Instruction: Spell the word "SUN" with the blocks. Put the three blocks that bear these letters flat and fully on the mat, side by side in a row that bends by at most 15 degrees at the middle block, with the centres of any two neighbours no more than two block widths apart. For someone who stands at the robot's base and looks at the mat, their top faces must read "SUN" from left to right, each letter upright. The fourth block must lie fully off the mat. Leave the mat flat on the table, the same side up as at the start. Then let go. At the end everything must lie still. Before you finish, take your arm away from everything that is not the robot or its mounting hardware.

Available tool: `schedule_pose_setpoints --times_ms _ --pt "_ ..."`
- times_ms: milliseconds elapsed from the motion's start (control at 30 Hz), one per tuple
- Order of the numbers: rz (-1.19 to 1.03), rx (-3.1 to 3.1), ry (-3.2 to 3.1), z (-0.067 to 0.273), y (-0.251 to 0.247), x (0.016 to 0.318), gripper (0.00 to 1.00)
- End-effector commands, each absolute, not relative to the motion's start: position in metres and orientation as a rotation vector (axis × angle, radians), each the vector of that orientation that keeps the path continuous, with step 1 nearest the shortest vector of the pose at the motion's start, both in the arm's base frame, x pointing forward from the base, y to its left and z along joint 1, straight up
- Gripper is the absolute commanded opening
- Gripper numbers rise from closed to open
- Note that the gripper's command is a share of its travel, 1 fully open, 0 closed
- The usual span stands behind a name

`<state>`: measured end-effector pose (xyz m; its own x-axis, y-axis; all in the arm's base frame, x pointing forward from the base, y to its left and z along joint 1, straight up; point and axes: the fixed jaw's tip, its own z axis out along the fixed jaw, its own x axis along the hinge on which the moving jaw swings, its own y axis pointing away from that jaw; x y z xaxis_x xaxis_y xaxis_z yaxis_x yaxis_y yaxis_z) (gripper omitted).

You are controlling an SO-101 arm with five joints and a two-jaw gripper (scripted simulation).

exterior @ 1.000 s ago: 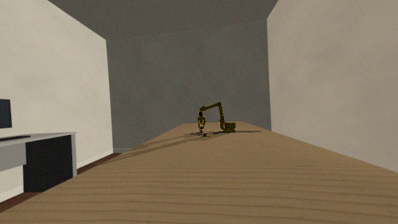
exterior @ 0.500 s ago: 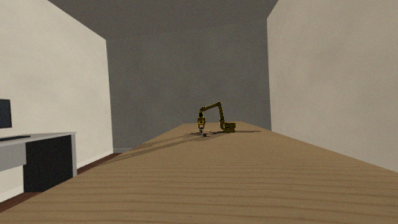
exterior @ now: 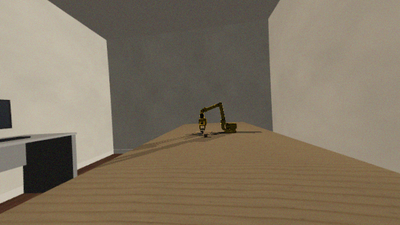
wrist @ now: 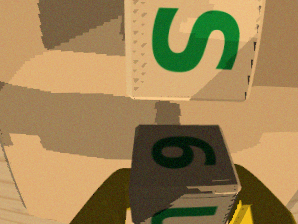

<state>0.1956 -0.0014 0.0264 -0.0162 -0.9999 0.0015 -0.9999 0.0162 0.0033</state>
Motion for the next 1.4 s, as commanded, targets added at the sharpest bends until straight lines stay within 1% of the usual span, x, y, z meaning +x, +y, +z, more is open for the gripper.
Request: schedule_pose_setpoints --times_ms 0,833,933,1167,1367 --pt "0.082 2.240 -2.274 0.0349 -0.0004 0.2056 0.00" --pt "0.082 2.240 -2.274 0.0302 -0.0004 0.2059 0.00" --pt "0.082 2.240 -2.274 0.0302 -0.0004 0.2059 0.03" --pt "0.082 2.240 -2.274 0.0302 -0.0004 0.2059 0.13" --pt "0.082 2.240 -2.274 0.0302 -0.0004 0.2059 0.14"
